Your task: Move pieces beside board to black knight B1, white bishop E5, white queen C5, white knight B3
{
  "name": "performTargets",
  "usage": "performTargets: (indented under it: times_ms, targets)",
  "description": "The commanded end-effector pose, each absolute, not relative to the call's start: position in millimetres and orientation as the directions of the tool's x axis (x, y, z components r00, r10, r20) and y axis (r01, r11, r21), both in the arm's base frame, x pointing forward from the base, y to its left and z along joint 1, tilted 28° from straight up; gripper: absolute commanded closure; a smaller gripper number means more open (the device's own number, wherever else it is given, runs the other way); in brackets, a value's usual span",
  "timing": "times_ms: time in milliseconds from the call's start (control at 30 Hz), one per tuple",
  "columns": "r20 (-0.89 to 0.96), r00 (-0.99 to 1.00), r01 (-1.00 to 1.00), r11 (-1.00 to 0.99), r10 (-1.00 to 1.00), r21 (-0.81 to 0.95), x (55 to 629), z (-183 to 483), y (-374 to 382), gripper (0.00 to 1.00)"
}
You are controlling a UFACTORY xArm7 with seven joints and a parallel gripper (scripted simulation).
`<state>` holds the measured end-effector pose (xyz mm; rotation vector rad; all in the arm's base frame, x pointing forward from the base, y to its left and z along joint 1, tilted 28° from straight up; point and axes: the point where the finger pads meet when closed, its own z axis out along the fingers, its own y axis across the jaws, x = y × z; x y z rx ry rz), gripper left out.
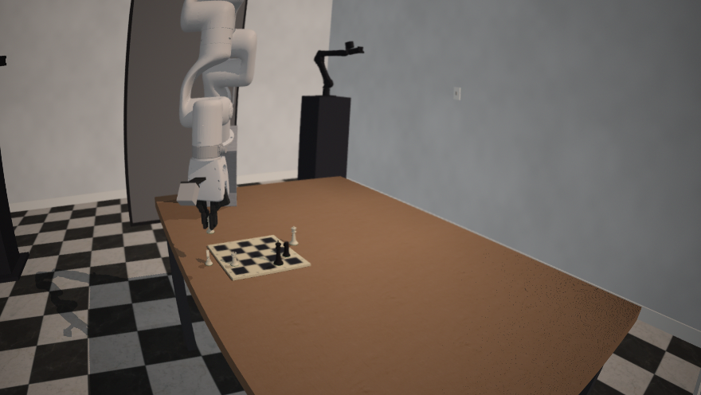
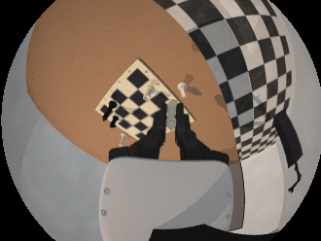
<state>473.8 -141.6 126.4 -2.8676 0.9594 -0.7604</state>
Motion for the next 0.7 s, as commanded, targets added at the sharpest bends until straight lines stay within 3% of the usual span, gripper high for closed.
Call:
performTargets:
  times_ms: [0,267,667]
  targets:
    - [0.417,0.593,-0.664,-0.711,-0.689,-0.231,472.2,126.5,-140.4,1.0]
    - [0.339,0.39,-0.8,-0.497,-0.856,-0.336,467.7,124.1,-137.8,1.0]
    - [0.047,-0.194,-0.866,0.149,-0.98,-0.478,455.7,117.7,-130.9,1.0]
